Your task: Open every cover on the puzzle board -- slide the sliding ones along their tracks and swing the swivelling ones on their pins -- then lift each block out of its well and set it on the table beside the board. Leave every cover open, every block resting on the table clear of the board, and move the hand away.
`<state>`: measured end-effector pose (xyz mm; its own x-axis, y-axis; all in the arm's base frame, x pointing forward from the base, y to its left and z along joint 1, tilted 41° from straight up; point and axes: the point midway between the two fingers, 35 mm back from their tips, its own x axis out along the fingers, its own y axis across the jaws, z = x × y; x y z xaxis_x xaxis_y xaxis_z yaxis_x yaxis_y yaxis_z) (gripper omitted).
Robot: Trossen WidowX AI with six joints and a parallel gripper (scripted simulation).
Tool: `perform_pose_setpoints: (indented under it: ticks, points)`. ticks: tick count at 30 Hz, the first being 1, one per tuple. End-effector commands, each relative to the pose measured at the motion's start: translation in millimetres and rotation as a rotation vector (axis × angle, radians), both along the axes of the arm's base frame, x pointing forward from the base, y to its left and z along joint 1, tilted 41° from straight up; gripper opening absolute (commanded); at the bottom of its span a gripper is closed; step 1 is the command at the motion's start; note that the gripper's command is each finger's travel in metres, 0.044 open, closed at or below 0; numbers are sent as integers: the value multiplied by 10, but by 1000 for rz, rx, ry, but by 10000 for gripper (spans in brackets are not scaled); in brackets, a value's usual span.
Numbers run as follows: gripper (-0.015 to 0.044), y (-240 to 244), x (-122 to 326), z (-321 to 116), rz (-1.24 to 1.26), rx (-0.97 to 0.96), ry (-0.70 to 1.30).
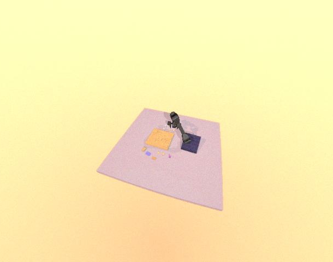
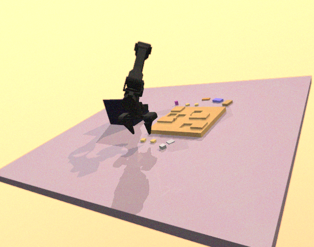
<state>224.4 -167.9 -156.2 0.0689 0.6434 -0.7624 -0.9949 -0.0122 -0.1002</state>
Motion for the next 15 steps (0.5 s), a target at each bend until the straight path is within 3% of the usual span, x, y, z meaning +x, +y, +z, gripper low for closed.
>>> perform_pose_setpoints:
  ticks: [1, 15]
  points:
    - [440, -98, -3, 105, 3, -7, -3]
    - [440, -231, -31, 331, -12, 1, 28]
